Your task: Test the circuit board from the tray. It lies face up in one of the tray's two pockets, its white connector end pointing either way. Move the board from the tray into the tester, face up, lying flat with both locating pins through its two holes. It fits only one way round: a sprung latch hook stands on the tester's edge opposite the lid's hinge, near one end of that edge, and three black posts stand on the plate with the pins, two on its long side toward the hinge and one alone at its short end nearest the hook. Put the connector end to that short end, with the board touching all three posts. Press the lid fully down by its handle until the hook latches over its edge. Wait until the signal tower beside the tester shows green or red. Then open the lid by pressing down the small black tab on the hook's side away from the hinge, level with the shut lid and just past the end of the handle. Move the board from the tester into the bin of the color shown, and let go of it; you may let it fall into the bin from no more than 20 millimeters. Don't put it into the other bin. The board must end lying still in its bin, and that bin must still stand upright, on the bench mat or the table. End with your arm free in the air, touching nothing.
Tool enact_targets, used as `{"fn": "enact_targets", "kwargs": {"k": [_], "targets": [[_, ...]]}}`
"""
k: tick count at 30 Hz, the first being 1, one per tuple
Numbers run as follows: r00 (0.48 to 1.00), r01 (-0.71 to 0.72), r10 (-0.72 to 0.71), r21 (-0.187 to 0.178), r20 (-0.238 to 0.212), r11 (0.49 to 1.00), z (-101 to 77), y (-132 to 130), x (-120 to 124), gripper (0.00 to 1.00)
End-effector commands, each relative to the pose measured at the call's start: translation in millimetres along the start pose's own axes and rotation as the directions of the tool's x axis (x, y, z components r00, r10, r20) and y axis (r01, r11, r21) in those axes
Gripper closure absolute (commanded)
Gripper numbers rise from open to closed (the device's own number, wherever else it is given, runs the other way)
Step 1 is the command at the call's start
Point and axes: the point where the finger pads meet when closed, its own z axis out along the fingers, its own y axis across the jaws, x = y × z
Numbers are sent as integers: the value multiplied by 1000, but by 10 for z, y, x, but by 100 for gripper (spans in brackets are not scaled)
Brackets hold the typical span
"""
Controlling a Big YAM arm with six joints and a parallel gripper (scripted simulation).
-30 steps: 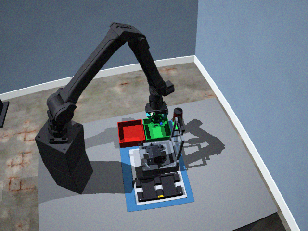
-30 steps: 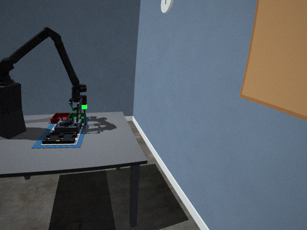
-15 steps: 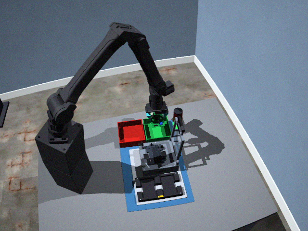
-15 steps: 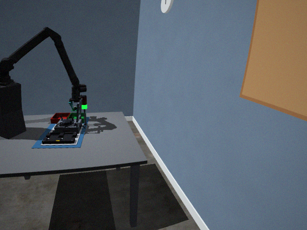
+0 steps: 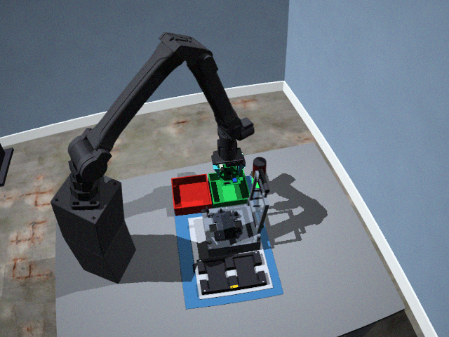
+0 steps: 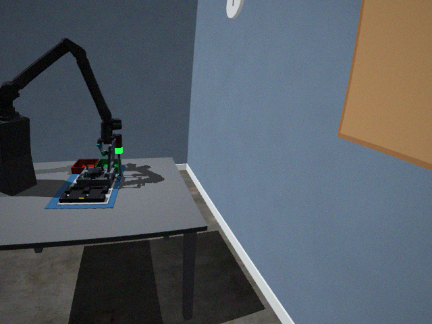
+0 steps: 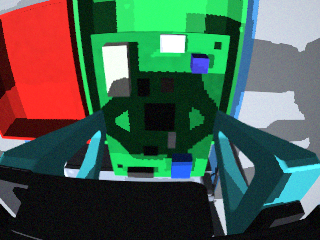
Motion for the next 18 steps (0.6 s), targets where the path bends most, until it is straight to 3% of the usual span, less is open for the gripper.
{"fn": "enact_targets", "kwargs": {"k": [1,18], "targets": [[1000,-10,10,0,-1,1000,69,-19,40,28],[1000,-11,11,8,3,1000,71,-62,27,28]]}}
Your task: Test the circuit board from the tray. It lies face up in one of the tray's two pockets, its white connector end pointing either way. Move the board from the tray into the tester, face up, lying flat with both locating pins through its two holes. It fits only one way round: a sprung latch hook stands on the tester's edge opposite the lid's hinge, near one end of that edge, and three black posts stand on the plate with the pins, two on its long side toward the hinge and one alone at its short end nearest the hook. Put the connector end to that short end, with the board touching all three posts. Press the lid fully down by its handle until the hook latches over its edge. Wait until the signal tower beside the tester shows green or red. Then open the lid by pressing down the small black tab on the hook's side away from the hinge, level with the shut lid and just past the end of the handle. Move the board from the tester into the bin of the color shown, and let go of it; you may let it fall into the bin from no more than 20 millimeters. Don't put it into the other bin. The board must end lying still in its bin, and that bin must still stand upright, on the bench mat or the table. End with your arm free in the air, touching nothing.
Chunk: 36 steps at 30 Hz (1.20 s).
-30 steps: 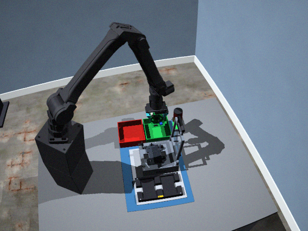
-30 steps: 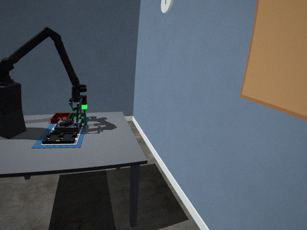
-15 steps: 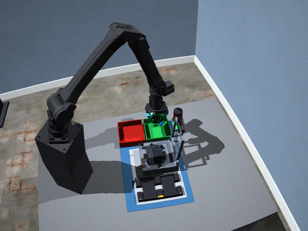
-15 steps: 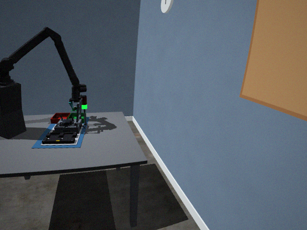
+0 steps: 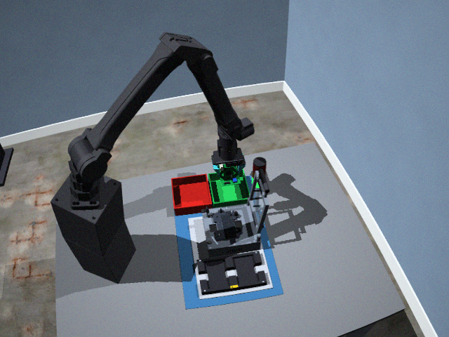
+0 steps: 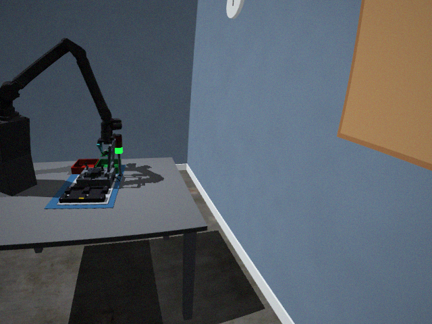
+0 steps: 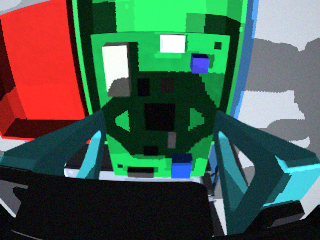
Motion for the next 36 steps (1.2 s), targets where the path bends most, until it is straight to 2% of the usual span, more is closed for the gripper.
{"fn": "enact_targets", "kwargs": {"k": [1,5,13,14,16,28,30,31,33,36], "targets": [[1000,-11,11,9,4,1000,70,-78,20,28],[1000,-9,8,23,12,1000,92,-154,-18,28],[1000,-8,8,23,11,1000,213,-154,-7,28],[1000,-1,1,4,3,1000,240,-71,-14,28],[1000,-4,4,23,12,1000,292,-143,-22,28],[1000,-3,2,21,12,1000,678,-125,-18,28],[1000,-3,2,21,12,1000,678,-125,-18,28],[1000,-1,1,4,4,1000,706,-74,-15,28],[1000,-7,7,20,11,1000,770,-132,8,28],[1000,-8,8,20,10,1000,846,-130,11,28]]}}
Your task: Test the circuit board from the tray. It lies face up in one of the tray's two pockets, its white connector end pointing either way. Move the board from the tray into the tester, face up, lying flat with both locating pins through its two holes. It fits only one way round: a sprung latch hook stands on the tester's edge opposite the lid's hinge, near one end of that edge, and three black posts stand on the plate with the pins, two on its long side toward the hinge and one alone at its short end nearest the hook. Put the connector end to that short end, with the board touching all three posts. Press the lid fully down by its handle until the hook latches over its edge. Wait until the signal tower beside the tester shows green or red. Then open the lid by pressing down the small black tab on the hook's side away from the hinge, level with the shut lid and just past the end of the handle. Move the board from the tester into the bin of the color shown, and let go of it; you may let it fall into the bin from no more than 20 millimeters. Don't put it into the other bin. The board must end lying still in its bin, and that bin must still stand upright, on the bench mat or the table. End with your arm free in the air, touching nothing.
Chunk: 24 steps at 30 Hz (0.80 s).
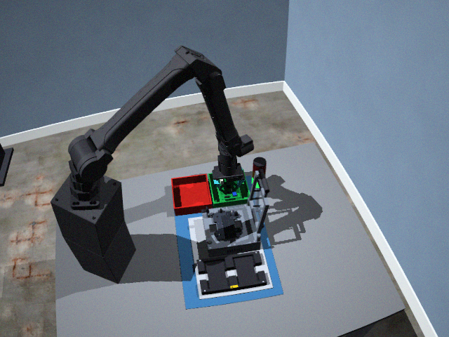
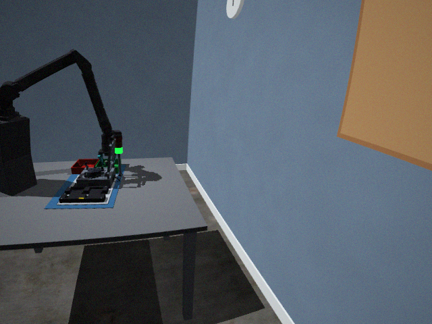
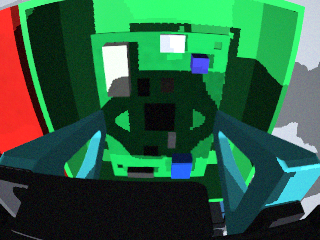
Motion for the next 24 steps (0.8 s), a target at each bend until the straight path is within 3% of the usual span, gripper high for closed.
{"fn": "enact_targets", "kwargs": {"k": [1,12,24], "targets": [[1000,-8,8,17,11,1000,105,-138,-2,28],[1000,-4,4,4,5,1000,232,-54,11,28],[1000,-6,6,12,9,1000,233,-105,-5,28]]}}
